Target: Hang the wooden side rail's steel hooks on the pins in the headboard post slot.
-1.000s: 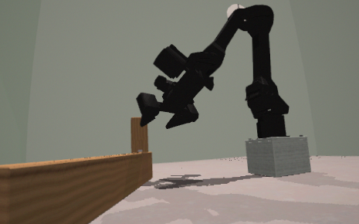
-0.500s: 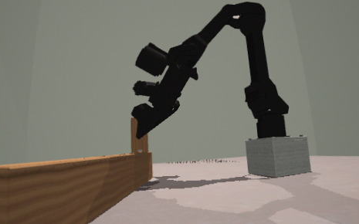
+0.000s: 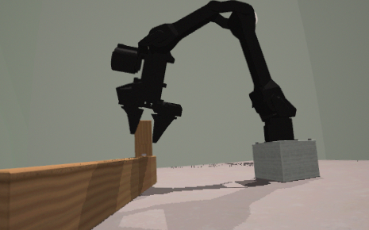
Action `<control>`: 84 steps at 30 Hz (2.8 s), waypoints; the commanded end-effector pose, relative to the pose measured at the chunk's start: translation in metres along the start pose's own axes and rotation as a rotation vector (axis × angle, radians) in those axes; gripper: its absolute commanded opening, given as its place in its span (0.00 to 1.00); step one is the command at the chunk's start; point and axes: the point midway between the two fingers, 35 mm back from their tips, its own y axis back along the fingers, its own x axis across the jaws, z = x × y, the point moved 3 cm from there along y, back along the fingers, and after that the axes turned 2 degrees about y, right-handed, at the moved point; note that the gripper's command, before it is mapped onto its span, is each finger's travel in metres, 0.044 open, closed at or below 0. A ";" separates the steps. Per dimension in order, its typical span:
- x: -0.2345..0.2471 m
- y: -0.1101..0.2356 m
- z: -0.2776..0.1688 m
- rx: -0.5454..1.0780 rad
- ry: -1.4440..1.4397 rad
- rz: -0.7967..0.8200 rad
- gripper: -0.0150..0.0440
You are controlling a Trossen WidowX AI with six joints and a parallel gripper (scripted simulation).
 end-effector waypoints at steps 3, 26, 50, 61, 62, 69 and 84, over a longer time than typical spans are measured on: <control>-0.005 0.017 0.012 -0.077 0.450 0.211 1.00; 0.010 -0.024 0.016 -0.131 0.617 0.290 1.00; 0.020 -0.059 0.018 -0.131 0.617 0.290 1.00; 0.026 -0.076 0.018 -0.131 0.617 0.290 1.00; 0.027 -0.077 0.018 -0.131 0.617 0.290 1.00; 0.031 -0.087 0.018 -0.130 0.617 0.291 1.00; 0.031 -0.088 0.018 -0.130 0.617 0.291 0.45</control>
